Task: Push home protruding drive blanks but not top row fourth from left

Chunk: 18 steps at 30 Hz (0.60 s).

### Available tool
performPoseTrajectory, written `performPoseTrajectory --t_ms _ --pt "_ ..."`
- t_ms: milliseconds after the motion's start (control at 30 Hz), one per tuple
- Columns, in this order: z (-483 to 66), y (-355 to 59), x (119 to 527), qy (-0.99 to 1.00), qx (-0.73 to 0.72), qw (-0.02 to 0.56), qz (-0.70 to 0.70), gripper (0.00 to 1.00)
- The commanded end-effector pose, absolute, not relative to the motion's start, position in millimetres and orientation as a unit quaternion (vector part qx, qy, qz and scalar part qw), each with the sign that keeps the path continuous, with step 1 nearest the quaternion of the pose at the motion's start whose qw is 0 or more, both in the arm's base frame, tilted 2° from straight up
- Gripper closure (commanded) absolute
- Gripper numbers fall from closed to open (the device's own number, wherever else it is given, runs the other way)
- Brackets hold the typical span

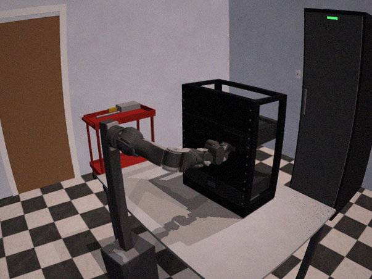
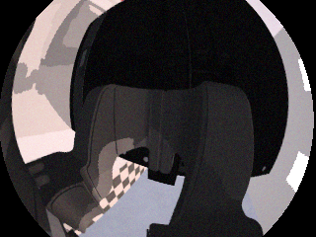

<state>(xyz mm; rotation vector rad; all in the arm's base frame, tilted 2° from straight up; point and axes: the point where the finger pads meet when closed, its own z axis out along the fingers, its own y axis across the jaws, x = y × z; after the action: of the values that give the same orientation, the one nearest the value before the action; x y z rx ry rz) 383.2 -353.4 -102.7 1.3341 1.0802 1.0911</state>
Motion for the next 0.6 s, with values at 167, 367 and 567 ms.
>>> performPoseTrajectory --t_ms 167,367,567 --pt "-99.7 -352.7 385.0 0.451 0.556 0.526 0.459 1.0" --pt "-100.8 -352.7 394.4 0.452 0.557 0.525 0.458 1.0" --pt "-99.3 -352.4 394.9 0.451 0.556 0.527 0.459 1.0"
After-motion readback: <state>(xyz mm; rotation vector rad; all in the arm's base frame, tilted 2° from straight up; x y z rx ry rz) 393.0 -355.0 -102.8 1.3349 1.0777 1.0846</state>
